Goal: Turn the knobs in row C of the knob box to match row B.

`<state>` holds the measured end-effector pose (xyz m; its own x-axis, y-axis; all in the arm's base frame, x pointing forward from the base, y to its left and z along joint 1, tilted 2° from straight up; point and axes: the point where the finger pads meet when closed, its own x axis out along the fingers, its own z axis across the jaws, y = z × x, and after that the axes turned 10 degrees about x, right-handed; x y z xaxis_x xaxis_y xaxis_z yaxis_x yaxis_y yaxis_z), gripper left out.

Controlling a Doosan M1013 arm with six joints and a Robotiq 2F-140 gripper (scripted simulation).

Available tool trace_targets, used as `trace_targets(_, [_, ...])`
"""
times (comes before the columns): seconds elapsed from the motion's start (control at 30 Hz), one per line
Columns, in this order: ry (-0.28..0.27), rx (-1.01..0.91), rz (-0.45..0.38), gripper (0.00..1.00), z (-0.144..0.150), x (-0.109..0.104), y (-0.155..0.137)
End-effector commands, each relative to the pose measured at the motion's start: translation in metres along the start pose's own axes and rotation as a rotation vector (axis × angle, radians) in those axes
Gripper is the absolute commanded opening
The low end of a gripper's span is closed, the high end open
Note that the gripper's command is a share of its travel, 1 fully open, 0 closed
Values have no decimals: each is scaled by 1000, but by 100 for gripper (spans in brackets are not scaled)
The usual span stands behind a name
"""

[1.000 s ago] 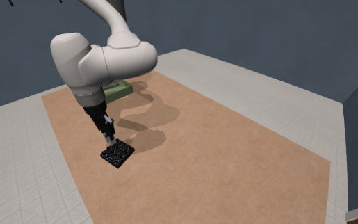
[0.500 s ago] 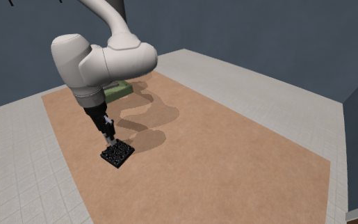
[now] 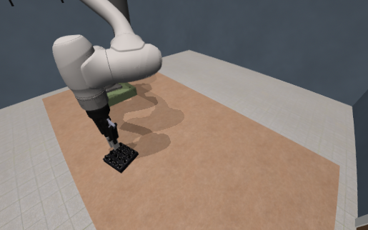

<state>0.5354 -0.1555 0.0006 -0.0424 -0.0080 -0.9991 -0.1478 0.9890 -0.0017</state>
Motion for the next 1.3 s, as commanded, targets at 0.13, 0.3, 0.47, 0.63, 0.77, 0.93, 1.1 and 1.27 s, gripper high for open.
trace_targets(0.13, [0, 0, 0, 12, 0, 0, 0])
trace_targets(0.3, [0, 0, 0, 12, 0, 0, 0])
trace_targets(0.47, [0, 0, 0, 12, 0, 0, 0])
trace_targets(0.63, [0, 0, 0, 12, 0, 0, 0])
trace_targets(0.77, [0, 0, 0, 12, 0, 1, 0])
trace_targets(0.93, [0, 0, 0, 12, 0, 4, 0])
trace_targets(1.1, [0, 0, 0, 12, 0, 7, 0])
trace_targets(1.27, [0, 0, 0, 12, 0, 11, 0])
